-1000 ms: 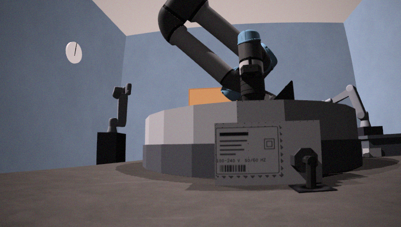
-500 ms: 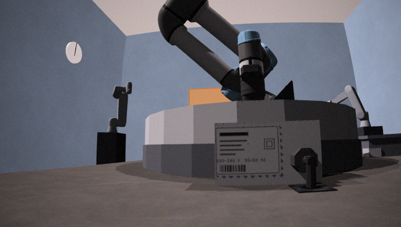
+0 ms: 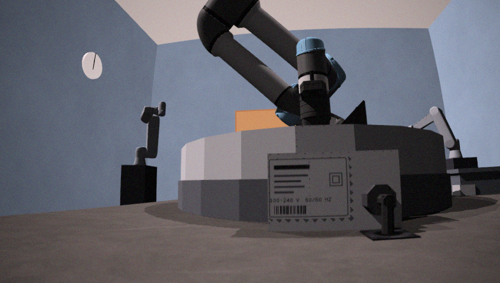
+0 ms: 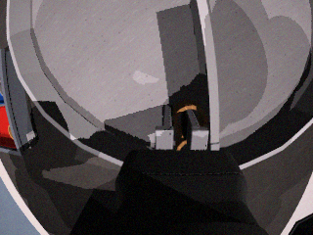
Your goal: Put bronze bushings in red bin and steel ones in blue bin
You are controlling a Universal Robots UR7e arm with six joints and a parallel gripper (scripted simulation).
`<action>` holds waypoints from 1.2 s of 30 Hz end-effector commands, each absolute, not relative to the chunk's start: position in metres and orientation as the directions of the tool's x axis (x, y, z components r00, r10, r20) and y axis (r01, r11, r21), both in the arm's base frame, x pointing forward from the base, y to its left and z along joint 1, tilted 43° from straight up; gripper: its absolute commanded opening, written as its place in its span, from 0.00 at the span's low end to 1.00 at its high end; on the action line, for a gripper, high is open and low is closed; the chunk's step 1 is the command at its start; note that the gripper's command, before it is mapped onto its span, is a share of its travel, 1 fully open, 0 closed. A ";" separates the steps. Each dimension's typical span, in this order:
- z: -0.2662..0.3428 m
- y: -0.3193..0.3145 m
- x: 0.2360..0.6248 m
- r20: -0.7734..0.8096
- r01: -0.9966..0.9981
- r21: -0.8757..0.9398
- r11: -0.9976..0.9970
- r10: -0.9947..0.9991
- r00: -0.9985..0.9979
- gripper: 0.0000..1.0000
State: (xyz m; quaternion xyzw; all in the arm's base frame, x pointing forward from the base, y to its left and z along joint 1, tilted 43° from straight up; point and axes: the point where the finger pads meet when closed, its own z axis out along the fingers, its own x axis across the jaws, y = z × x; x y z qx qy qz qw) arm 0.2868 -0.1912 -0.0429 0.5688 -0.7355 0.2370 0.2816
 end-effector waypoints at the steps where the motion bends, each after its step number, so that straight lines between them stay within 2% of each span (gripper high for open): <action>1: -0.043 -0.191 0.287 0.684 -0.970 -0.029 0.240 -0.703 -0.195 0.00; 36: -0.040 -0.189 0.287 0.684 -0.970 -0.029 0.240 -0.703 -0.195 0.00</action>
